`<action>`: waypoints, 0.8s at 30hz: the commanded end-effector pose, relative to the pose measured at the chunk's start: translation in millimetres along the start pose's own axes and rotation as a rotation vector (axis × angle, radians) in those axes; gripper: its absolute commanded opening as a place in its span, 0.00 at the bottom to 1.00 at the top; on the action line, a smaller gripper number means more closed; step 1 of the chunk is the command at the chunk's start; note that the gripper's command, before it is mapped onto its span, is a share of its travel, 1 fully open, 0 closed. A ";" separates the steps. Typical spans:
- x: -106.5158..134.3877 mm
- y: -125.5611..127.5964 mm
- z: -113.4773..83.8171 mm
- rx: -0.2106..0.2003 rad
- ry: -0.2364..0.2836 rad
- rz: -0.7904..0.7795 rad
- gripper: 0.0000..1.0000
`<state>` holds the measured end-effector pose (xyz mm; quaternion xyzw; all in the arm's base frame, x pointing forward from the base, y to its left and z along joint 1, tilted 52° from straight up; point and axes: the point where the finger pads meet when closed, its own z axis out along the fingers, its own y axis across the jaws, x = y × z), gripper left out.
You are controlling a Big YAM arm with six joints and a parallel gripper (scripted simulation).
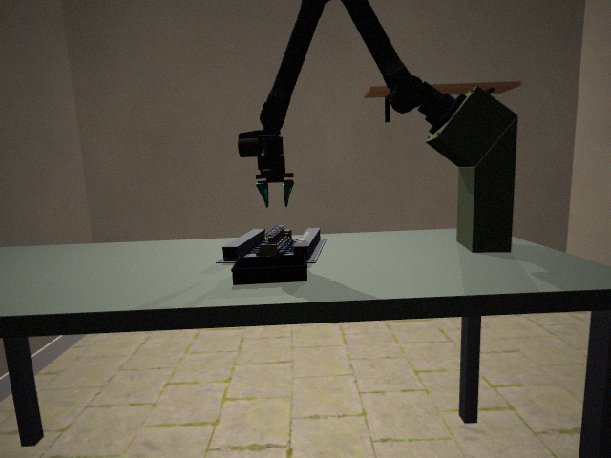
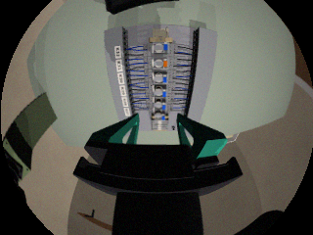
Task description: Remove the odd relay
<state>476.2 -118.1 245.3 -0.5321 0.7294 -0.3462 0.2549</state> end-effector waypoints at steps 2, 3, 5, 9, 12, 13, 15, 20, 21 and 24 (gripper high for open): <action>-3.0 -17.1 -9.6 0.045 -0.009 -0.003 0.59; -3.0 -17.1 -9.6 0.045 -0.009 -0.003 0.59; -4.3 -17.1 -9.1 0.045 -0.010 -0.003 0.59; -19.2 -17.3 -2.9 0.041 -0.012 0.001 0.59; -39.8 -17.7 3.1 0.039 -0.013 0.004 0.59; -47.2 -17.7 5.1 0.039 -0.014 0.004 0.59; -54.4 -17.6 7.1 0.038 -0.014 0.005 0.59; -74.1 -17.5 12.1 0.038 -0.016 0.006 0.59; -75.9 -19.0 10.6 0.042 -0.017 0.008 0.59; -75.7 -22.8 6.0 0.054 -0.018 0.011 0.59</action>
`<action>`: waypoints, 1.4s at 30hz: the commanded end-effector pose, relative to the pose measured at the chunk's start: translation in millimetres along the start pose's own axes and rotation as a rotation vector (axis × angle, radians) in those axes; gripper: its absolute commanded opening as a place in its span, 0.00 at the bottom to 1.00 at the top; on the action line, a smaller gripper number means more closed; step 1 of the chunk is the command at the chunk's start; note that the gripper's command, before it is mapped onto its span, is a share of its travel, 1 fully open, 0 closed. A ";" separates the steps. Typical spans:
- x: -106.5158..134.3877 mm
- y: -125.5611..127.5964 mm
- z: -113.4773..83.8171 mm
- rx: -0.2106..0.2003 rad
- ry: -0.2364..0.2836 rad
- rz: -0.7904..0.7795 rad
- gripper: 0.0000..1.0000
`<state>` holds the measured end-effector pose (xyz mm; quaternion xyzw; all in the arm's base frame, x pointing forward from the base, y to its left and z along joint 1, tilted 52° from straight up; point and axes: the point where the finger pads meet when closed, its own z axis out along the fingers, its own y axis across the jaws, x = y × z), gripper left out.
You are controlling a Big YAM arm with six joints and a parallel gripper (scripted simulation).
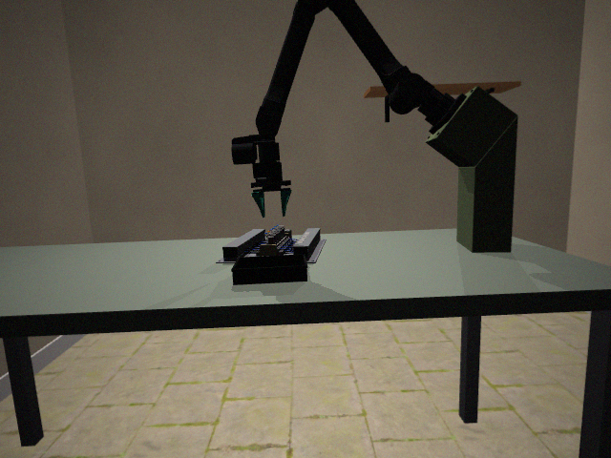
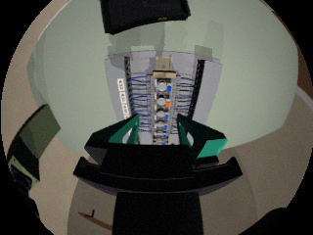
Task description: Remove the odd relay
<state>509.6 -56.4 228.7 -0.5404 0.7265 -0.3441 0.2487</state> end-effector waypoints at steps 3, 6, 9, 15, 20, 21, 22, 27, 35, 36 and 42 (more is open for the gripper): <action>-1.5 -27.8 -16.9 0.068 -0.012 0.036 0.59; 1.6 -26.9 -17.6 0.068 -0.008 0.039 0.59; 2.3 -26.7 -17.8 0.068 -0.007 0.039 0.59; 4.9 -25.8 -18.4 0.067 -0.003 0.036 0.59; 4.9 -24.4 -17.2 0.064 -0.003 0.034 0.59; 4.7 -24.1 -17.0 0.063 -0.003 0.033 0.59; 4.5 -23.9 -16.9 0.063 -0.003 0.032 0.59; 4.0 -23.5 -16.6 0.062 -0.004 0.031 0.59; 3.5 -23.3 -16.6 0.061 -0.005 0.030 0.59; 3.6 -24.0 -17.1 0.061 -0.005 0.030 0.59; 4.6 -30.3 -22.1 0.062 -0.004 0.030 0.59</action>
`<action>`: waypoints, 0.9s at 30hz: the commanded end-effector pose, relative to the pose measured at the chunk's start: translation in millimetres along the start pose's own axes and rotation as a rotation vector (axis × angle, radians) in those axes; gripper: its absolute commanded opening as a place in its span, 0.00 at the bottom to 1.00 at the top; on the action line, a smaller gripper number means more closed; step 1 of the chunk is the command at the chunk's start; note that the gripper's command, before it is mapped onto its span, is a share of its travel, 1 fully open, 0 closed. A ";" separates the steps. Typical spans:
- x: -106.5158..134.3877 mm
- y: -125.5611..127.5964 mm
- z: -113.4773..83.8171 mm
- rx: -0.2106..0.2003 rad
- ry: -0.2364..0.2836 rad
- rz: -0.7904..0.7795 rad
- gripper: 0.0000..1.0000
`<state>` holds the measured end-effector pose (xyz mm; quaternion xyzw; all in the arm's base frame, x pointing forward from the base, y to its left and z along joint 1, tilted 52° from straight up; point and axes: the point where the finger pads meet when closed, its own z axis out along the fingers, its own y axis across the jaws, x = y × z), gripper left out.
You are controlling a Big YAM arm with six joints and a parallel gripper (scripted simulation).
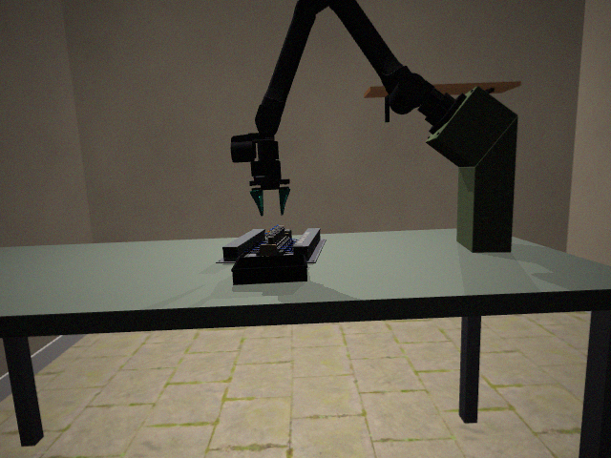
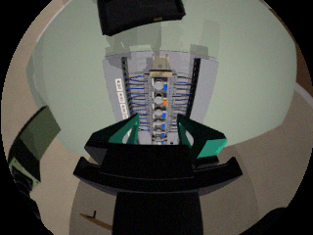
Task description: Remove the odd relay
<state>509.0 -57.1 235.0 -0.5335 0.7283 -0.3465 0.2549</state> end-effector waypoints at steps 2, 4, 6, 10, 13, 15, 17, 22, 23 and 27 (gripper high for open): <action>3.6 -26.9 -18.2 0.050 -0.003 0.015 0.59; 4.0 -28.0 -19.0 0.051 -0.003 0.015 0.59; 4.2 -28.4 -19.2 0.050 -0.003 0.015 0.59; 3.8 -26.8 -17.4 0.044 -0.002 0.013 0.59; 3.6 -23.6 -15.8 0.038 -0.002 0.011 0.59; 3.5 -22.2 -15.1 0.034 -0.002 0.010 0.59; 3.5 -21.6 -14.8 0.034 -0.002 0.010 0.59; 3.4 -20.3 -14.0 0.031 -0.001 0.009 0.59; 3.4 -20.0 -13.9 0.031 -0.001 0.009 0.59; 3.3 -19.4 -13.6 0.030 -0.001 0.009 0.59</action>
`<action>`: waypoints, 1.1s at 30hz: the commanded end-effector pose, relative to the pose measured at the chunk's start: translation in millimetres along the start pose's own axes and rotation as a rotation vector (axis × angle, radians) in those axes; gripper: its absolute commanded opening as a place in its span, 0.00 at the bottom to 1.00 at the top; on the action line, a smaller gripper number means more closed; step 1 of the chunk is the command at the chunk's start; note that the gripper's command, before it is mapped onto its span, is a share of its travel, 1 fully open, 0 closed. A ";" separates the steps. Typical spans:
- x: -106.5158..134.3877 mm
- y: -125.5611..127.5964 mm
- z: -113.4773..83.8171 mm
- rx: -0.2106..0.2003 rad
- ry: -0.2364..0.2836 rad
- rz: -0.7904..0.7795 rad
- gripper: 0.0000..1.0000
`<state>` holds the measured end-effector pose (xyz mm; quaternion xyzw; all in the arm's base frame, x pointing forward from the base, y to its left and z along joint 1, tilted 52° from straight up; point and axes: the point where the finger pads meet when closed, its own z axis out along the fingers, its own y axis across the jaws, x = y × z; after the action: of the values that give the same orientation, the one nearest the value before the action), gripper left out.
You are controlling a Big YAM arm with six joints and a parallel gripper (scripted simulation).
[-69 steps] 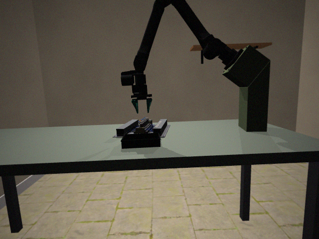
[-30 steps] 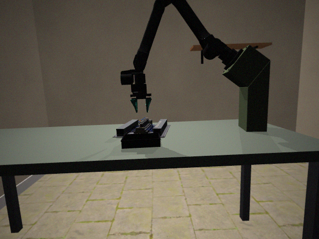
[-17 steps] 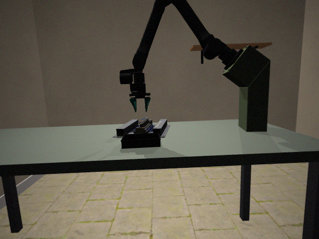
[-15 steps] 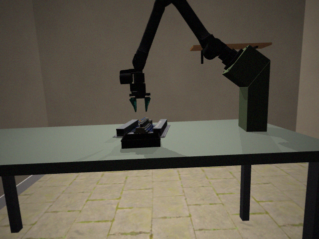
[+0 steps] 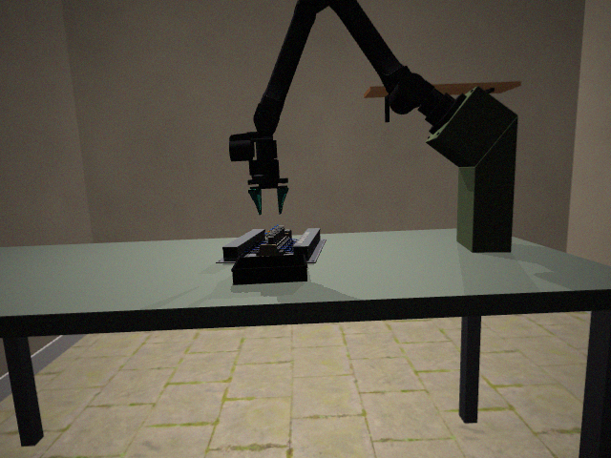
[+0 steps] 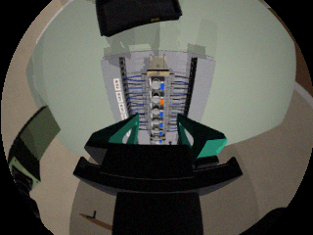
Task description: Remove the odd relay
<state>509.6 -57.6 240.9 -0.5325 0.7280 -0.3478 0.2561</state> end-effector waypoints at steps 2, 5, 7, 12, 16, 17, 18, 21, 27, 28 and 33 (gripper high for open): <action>3.0 -14.2 -10.2 0.025 -0.001 0.007 0.59; 3.0 -14.0 -10.1 0.025 -0.001 0.007 0.59; 3.0 -14.0 -10.1 0.025 -0.001 0.007 0.59; 3.0 -13.8 -10.0 0.025 -0.001 0.007 0.59; 3.0 -13.3 -7.1 0.023 -0.001 0.007 0.59; 3.0 -13.2 -4.8 0.023 0.000 0.007 0.59; 3.0 -13.5 -2.5 0.023 0.000 0.006 0.59; 2.9 -15.0 5.6 0.026 0.000 0.005 0.59; 2.9 -15.9 18.7 0.028 -0.001 0.003 0.59; 2.9 -16.0 22.1 0.028 -0.001 0.003 0.59; 3.2 -15.7 36.9 0.028 0.000 0.002 0.59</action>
<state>533.9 -66.1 213.2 -0.5344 0.7311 -0.3425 0.2502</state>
